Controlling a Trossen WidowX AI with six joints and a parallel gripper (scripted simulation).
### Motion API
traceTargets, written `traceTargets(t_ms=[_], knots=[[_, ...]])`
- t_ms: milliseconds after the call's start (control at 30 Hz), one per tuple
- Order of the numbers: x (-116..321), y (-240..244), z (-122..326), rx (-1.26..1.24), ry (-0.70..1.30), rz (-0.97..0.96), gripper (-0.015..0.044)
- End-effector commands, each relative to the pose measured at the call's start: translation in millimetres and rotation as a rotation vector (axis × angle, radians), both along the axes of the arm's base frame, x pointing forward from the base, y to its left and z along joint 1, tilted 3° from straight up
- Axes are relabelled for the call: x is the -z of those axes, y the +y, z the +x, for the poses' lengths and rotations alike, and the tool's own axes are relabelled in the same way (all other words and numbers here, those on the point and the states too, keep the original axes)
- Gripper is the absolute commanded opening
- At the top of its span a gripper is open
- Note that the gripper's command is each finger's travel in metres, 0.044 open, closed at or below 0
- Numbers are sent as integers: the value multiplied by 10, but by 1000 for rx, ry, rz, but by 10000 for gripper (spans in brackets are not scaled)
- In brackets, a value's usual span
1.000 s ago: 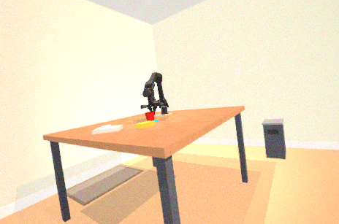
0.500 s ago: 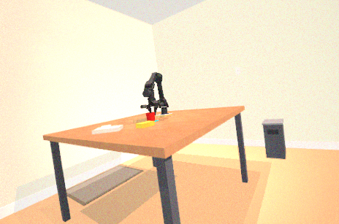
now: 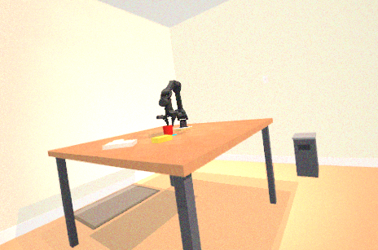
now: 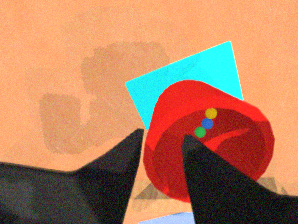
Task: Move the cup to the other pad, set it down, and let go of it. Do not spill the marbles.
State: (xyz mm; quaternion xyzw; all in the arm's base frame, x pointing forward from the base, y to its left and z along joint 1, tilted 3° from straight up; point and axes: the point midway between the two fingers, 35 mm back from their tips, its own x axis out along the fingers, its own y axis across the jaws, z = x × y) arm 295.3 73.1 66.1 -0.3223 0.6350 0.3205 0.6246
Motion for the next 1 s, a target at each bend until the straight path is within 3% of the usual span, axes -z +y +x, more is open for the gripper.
traceTargets(t_ms=[0, 833, 967], knots=[[-64, 4, 10, 2, -2, 3, 128], [-372, -14, 8, 6, 1, 5, 128], [-328, -16, 7, 6, 2, -1, 233]])
